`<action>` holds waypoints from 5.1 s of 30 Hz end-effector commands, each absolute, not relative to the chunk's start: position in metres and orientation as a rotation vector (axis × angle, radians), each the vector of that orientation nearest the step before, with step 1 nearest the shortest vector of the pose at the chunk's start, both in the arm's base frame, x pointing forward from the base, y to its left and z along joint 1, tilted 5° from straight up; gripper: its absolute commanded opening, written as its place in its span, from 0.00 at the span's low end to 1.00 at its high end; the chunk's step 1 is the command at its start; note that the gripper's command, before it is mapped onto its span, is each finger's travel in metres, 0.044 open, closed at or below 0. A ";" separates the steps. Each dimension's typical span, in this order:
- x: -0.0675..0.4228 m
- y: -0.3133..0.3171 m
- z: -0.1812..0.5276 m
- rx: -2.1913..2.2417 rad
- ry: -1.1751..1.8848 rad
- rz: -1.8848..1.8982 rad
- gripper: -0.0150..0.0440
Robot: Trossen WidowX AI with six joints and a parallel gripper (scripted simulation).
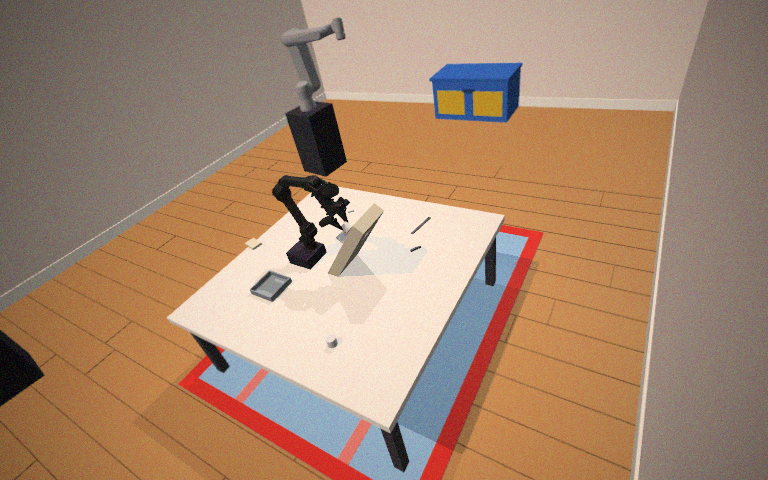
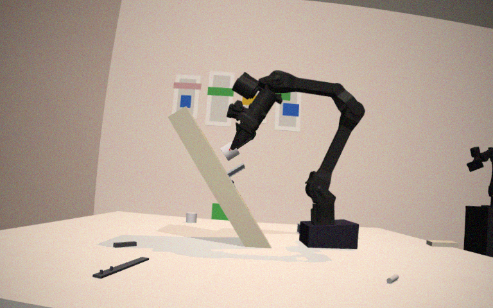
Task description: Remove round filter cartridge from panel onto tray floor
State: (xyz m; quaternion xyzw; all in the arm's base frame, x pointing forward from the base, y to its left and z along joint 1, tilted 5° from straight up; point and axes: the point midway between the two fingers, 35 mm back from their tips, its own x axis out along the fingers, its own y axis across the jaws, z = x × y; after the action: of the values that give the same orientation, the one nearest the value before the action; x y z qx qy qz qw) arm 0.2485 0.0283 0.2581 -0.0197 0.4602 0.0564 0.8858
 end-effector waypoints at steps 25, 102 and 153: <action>0.223 -0.005 0.306 -0.051 0.964 0.120 0.25; 0.104 -0.245 0.216 0.621 0.861 -0.957 0.25; -0.024 -0.269 0.007 0.919 0.726 -1.445 0.25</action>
State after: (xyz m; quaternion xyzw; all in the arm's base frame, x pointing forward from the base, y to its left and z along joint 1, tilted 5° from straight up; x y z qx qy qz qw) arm -0.0239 -0.2688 0.0109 0.3993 0.3159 -0.6192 0.5978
